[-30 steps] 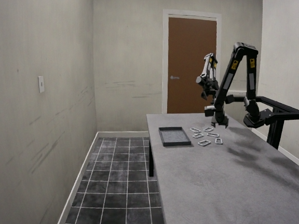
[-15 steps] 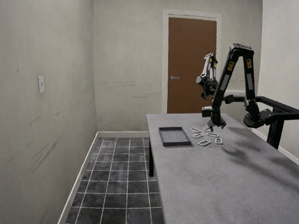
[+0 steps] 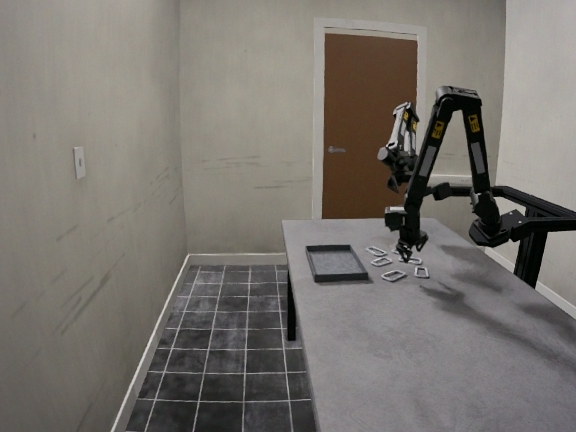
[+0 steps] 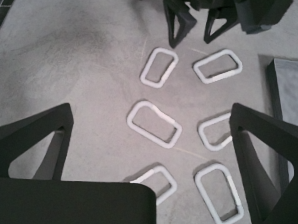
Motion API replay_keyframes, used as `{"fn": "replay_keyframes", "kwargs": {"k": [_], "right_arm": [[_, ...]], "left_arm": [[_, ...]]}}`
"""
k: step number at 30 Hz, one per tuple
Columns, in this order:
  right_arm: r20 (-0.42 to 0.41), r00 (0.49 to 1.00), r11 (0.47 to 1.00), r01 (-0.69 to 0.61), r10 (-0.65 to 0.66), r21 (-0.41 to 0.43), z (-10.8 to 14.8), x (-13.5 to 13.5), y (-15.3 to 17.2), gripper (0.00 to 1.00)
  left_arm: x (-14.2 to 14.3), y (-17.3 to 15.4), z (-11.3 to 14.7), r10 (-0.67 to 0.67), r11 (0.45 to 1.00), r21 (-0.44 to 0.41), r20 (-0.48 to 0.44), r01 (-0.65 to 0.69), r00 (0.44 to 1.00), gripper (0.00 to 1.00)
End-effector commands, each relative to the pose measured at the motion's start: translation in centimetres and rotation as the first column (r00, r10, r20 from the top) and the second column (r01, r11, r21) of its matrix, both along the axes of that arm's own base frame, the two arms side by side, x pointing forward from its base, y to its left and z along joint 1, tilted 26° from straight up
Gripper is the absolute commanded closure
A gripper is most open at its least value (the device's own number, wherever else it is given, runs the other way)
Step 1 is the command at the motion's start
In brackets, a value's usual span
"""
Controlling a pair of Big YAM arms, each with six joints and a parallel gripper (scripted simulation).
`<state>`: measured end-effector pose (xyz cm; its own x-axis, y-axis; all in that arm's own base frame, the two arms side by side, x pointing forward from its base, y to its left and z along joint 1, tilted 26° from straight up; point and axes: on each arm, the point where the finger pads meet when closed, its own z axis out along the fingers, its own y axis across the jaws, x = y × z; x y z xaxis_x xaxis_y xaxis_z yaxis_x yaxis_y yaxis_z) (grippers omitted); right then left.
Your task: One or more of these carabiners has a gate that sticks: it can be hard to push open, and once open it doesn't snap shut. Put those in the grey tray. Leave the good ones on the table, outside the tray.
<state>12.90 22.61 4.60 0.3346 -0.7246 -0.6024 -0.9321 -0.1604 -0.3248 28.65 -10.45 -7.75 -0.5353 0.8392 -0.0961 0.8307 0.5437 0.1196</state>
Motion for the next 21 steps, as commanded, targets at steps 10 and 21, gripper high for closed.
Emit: {"fn": "replay_keyframes", "kwargs": {"k": [10, 21], "right_arm": [[0.012, 1.0, 1.0, 0.011, -0.011, 0.028, 1.1, 0.7, 0.8, 0.0], [0.012, 1.0, 1.0, 0.011, -0.011, 0.028, 1.1, 0.7, 0.8, 0.0]], "left_arm": [[2.8, -0.4, -0.6, 0.489, 0.872, -0.045, 0.063, -0.487, 0.87, 0.17], [5.1, 0.0, -1.1, 0.826, 0.564, -0.146, 0.117, -0.813, 0.552, 0.17]]}}
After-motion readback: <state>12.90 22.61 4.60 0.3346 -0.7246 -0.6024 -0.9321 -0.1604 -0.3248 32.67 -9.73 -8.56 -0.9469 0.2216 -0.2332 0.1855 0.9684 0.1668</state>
